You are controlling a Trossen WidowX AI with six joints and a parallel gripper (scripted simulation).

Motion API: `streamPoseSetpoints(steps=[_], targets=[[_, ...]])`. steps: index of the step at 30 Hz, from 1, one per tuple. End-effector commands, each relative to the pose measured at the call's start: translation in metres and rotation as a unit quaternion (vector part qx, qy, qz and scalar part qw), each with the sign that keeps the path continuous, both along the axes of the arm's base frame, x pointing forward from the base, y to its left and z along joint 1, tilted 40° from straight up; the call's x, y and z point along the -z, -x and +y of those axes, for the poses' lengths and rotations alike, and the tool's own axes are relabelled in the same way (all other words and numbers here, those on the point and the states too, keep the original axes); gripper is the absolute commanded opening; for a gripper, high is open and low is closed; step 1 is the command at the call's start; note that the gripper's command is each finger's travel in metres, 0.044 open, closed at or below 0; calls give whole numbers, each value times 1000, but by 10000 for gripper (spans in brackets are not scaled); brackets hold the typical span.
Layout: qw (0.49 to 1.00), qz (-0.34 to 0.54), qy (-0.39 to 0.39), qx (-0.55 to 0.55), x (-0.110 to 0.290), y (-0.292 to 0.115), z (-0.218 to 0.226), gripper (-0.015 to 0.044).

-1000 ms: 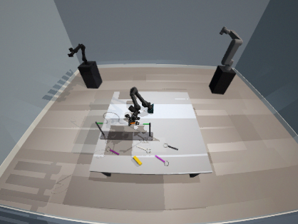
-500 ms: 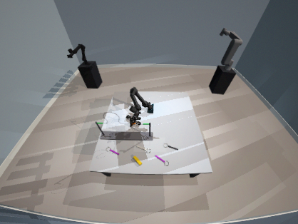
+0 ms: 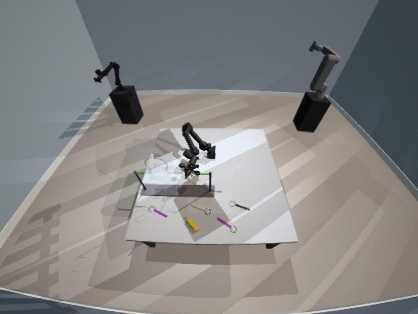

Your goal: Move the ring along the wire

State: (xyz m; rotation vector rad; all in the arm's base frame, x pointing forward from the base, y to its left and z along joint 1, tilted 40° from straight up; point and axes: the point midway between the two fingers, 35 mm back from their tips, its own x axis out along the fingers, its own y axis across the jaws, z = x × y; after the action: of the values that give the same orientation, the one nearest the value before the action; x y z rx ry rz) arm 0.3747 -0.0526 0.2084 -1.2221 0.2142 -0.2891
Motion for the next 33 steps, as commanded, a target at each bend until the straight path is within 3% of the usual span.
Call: streamPoseSetpoints(steps=[1, 33], targets=[[1000, 10, -22, 1, 12, 1, 3, -150], [983, 25, -182, -2, 59, 3, 34, -150]])
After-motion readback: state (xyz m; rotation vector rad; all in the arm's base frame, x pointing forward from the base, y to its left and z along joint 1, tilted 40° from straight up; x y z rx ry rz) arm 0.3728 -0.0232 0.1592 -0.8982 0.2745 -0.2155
